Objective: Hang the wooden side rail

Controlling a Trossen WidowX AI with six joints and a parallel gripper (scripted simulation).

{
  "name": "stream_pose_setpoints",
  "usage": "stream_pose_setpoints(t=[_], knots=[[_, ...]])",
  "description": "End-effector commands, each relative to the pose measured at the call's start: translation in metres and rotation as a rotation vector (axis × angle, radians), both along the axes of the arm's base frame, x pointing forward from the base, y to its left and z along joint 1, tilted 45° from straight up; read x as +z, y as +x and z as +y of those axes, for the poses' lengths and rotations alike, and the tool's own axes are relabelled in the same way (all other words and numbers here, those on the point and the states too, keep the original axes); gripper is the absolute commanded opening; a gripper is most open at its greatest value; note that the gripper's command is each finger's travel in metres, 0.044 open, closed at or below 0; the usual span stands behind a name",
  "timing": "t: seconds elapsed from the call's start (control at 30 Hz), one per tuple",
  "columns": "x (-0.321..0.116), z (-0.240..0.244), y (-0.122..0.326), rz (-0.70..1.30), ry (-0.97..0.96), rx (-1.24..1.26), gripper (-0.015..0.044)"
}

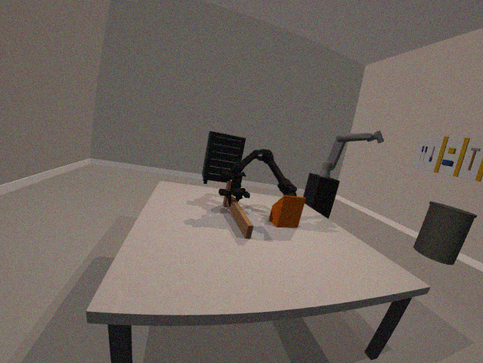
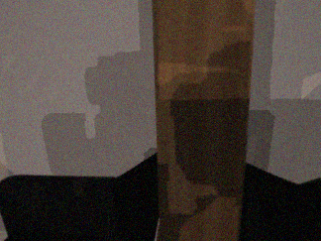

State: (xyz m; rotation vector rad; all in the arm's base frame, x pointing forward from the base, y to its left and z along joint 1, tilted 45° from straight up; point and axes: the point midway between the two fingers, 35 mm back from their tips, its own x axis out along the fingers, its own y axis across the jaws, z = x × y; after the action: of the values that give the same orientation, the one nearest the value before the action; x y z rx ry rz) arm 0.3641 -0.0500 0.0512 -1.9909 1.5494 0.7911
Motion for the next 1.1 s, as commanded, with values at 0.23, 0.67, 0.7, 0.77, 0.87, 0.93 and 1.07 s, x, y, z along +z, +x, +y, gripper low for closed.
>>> stream_pose_setpoints(t=[0.23, 0.67, 0.7, 0.77, 0.87, 0.93, 1.07], knots=[[0.0036, -0.0003, 0.0011, -0.006, 0.0, 0.004, 0.0], [0.0043, -0.0016, 0.0007, -0.006, 0.0, 0.004, 0.0], [0.0045, -0.0015, 0.0008, -0.006, 0.0, 0.004, 0.0], [0.0048, -0.0015, 0.001, -0.006, 0.0, 0.004, 0.0], [0.0053, -0.0015, 0.0013, -0.006, 0.0, 0.004, 0.0], [0.0056, -0.0015, 0.0015, -0.006, 0.0, 0.004, 0.0], [0.0062, -0.0015, 0.0019, -0.006, 0.0, 0.004, 0.0]])
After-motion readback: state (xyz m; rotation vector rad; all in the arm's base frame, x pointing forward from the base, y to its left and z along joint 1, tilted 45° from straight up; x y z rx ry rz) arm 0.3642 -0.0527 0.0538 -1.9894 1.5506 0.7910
